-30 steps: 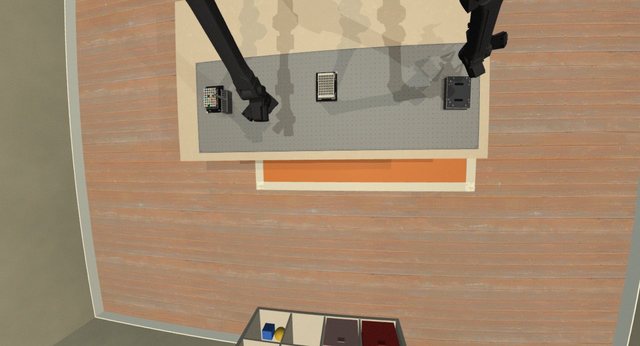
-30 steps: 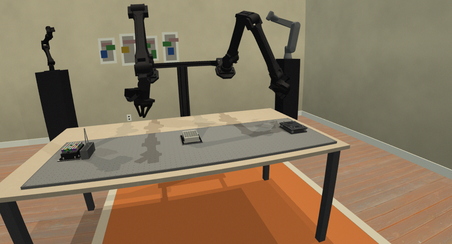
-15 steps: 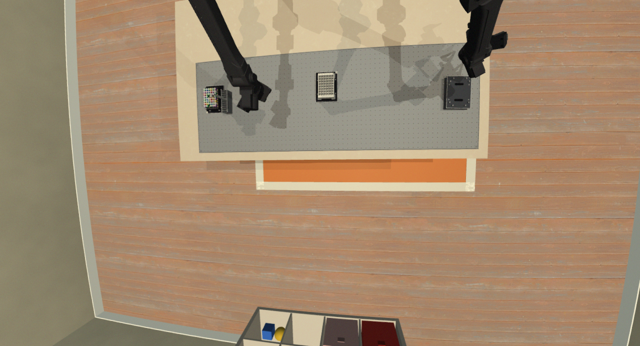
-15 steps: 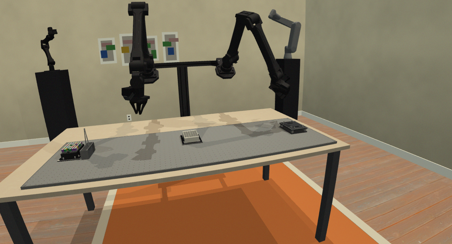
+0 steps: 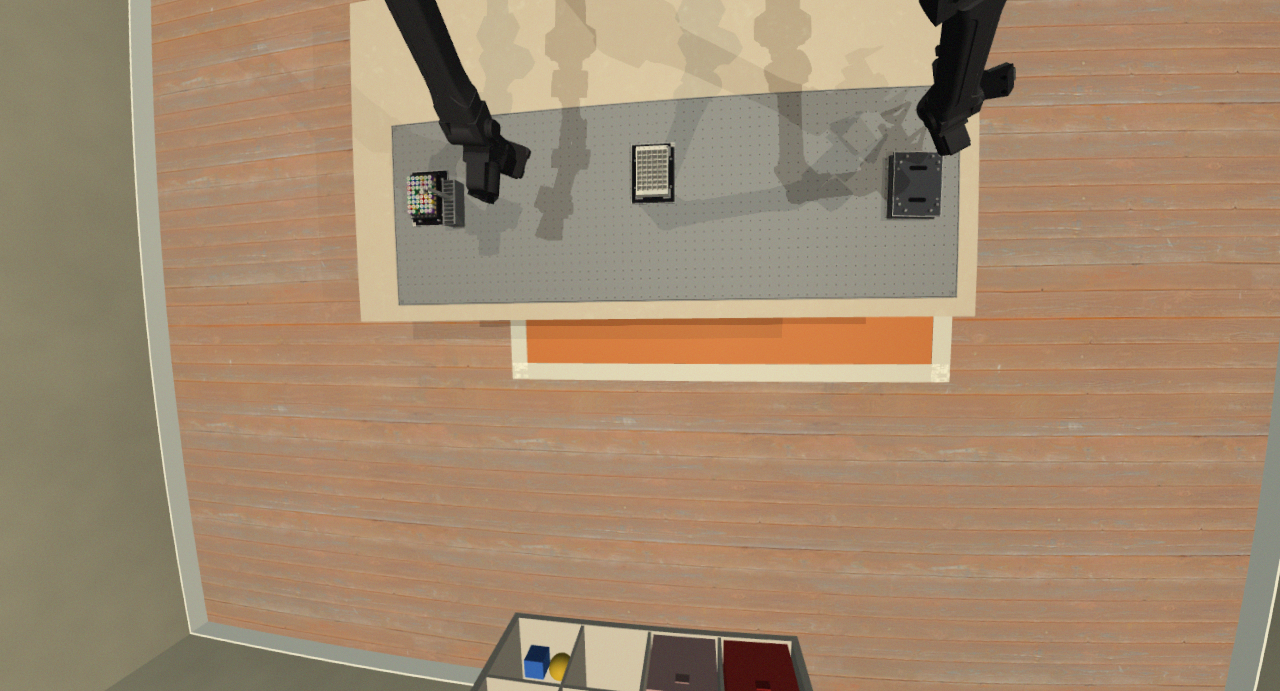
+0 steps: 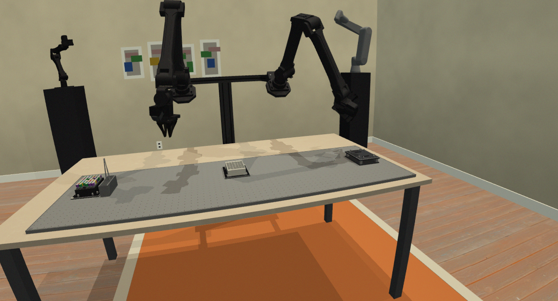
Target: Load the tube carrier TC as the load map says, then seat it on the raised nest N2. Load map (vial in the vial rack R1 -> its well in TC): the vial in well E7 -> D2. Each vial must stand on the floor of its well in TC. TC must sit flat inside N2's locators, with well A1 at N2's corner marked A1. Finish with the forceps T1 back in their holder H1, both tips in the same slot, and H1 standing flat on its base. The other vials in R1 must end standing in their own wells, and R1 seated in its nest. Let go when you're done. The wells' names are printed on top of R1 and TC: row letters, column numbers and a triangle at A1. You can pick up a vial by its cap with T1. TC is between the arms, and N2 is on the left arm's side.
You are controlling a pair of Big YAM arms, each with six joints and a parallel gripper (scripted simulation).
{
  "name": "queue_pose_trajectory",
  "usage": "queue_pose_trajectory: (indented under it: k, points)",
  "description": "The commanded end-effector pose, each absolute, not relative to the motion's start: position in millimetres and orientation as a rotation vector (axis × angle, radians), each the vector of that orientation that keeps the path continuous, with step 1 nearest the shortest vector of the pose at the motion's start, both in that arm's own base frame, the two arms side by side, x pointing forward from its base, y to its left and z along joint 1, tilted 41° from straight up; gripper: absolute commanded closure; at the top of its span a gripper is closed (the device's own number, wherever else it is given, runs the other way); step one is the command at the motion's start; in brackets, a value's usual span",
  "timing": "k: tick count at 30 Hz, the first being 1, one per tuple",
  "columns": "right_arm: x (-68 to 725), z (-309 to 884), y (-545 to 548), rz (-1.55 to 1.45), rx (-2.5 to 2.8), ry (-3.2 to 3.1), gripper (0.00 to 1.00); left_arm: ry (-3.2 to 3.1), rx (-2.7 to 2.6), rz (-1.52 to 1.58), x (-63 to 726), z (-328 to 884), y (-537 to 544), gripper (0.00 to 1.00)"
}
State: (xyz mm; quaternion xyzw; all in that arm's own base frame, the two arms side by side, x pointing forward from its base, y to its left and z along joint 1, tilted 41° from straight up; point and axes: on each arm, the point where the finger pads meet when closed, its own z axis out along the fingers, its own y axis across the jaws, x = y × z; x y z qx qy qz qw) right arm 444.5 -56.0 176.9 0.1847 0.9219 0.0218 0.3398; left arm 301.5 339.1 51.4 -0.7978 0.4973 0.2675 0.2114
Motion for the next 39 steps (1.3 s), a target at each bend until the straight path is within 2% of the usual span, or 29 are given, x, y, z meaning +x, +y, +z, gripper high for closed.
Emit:
queue_pose_trajectory:
  k: [1,28,39]
  points:
    - [435,183,-66,0.022,0.366,2.381,0.76,1.372,-2.215,0.738,303,55,341,0.00]
    - [359,130,-80,-0.032,-0.020,2.396,0.76,1.372,-2.215,0.738,303,55,341,0.00]
    - [362,130,-77,-0.021,-0.018,2.408,0.76,1.372,-2.215,0.738,303,55,341,0.00]
